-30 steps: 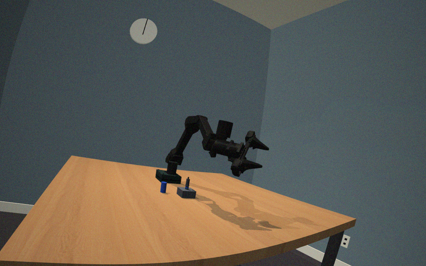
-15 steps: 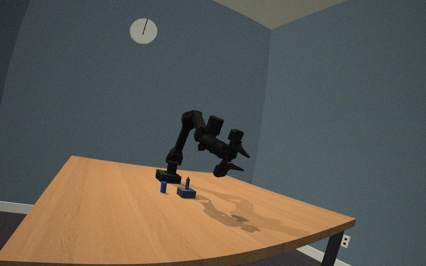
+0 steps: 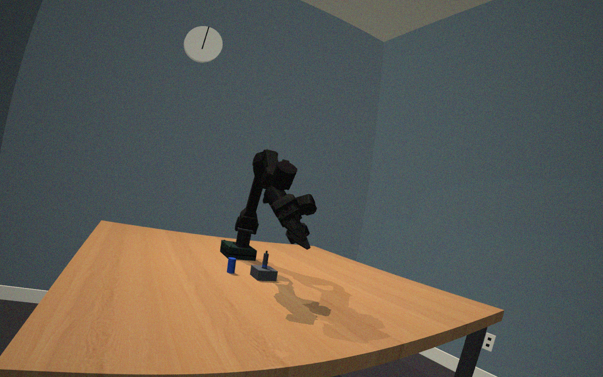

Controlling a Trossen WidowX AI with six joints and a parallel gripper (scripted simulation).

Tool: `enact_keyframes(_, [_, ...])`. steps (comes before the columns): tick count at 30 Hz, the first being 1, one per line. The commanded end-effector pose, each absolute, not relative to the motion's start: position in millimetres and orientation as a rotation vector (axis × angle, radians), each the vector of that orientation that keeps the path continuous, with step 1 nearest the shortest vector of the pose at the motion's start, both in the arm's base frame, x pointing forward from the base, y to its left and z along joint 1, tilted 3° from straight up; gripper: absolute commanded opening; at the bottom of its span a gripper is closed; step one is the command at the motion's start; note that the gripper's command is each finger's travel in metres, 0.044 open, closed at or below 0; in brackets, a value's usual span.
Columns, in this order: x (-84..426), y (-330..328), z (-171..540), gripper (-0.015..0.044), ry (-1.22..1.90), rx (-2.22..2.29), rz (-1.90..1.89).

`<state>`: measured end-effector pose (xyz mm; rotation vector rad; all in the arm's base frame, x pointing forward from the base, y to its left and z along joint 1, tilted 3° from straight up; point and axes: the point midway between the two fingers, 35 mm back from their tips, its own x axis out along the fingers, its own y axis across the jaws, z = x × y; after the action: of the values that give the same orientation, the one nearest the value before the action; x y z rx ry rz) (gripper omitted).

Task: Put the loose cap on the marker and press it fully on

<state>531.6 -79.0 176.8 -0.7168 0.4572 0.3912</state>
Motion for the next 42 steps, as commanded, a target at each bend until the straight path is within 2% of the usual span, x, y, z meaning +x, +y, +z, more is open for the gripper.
enact_keyframes(1, [469,-113,143,0.0236,0.804,-0.153,0.157])
enact_keyframes(16, [366,-139,118,0.0236,1.124,0.573,-0.365])
enact_keyframes(30, [254,-148,112,0.0236,1.235,1.146,-1.045])
enact_keyframes(42, [251,-145,113,0.0236,1.235,1.164,-1.071])
